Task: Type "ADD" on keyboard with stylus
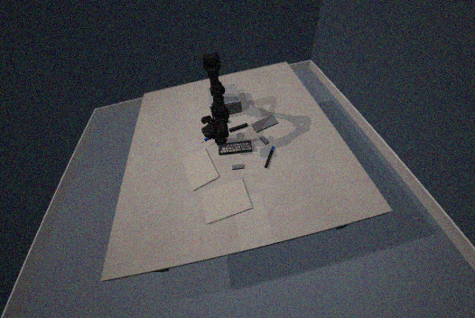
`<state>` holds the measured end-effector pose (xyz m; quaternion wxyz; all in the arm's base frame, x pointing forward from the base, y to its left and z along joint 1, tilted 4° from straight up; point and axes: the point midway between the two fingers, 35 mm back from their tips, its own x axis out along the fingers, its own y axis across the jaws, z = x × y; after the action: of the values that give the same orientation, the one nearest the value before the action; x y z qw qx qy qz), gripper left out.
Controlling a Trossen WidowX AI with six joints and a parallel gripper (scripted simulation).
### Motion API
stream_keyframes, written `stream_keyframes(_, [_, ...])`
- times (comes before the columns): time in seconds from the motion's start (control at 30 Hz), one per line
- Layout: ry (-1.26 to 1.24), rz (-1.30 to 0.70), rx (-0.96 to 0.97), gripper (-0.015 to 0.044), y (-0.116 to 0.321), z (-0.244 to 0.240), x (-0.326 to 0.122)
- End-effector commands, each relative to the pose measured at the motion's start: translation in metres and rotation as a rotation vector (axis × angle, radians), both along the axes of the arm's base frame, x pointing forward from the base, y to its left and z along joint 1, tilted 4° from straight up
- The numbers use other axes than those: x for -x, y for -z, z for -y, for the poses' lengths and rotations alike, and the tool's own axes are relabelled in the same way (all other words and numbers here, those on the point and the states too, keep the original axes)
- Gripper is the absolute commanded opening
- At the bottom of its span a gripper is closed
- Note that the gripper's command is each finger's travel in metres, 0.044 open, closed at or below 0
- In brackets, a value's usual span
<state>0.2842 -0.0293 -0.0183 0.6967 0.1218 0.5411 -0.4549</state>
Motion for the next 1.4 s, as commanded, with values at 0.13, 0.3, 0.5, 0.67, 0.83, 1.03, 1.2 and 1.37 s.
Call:
stream_keyframes(0.13, [-0.309,-0.213,0.059,0.0,-0.008,-0.014,-0.015])
stream_keyframes(0.3, [-0.493,-0.354,0.087,0.0,-0.013,-0.023,-0.021])
stream_keyframes(0.5, [-0.711,-0.527,0.118,0.0,-0.019,-0.034,-0.029])
stream_keyframes(0.67, [-0.889,-0.674,0.147,0.0,-0.024,-0.044,-0.036])
stream_keyframes(0.83, [-1.065,-0.825,0.174,0.0,-0.03,-0.056,-0.043])
stream_keyframes(1.03, [-1.271,-1.013,0.204,0.0,-0.036,-0.07,-0.05])
stream_keyframes(1.2, [-1.435,-1.178,0.225,0.0,-0.042,-0.082,-0.055])
stream_keyframes(1.37, [-1.591,-1.352,0.241,0.0,-0.048,-0.094,-0.06])
